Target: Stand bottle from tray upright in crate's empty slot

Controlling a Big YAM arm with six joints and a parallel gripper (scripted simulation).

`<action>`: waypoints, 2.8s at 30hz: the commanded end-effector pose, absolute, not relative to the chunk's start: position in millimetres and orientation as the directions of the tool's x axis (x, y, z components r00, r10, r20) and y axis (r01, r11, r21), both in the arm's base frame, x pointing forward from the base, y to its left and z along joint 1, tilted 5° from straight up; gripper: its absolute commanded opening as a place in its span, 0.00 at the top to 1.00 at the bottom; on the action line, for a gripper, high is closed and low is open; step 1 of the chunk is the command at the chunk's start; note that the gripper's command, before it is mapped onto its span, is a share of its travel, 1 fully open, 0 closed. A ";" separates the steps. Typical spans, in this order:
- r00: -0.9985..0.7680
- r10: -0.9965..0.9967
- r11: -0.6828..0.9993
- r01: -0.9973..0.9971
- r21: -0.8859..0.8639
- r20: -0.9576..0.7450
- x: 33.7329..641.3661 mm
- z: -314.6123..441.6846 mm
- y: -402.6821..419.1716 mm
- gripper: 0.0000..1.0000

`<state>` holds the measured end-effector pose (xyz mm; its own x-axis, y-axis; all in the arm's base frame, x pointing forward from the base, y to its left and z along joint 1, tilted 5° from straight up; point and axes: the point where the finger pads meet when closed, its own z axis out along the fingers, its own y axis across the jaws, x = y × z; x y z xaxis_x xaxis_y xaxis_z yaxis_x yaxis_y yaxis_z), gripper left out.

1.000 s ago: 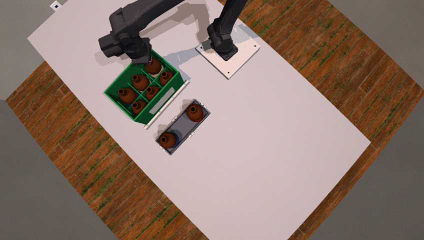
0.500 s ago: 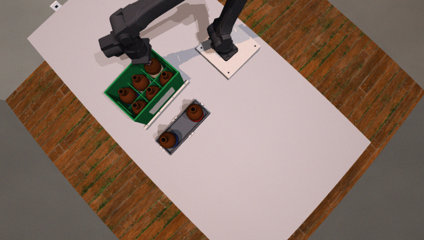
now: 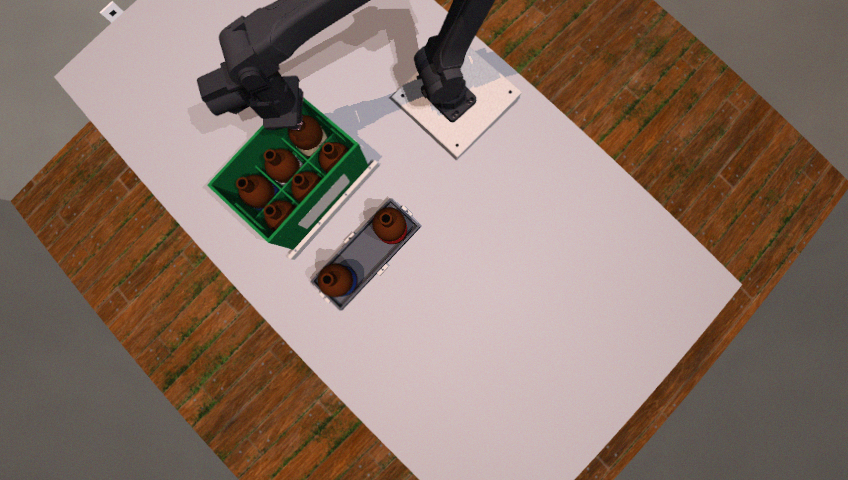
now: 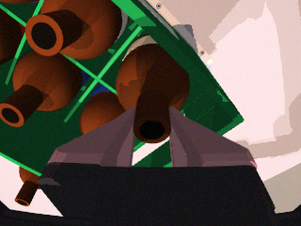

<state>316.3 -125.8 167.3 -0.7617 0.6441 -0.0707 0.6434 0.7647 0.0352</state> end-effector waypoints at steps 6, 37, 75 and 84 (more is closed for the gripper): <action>-0.757 0.646 0.763 0.645 0.047 -0.098 323.4 173.1 -124.6 1.00; -0.756 0.645 0.763 0.644 0.051 -0.109 328.2 176.7 -126.5 1.00; -0.757 0.645 0.763 0.644 0.049 -0.103 326.7 159.0 -125.5 1.00; -0.757 0.646 0.763 0.644 0.048 -0.101 324.9 155.5 -125.0 1.00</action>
<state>317.6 -126.2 148.6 -0.7618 0.6442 -0.0686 0.6435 0.7647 0.0346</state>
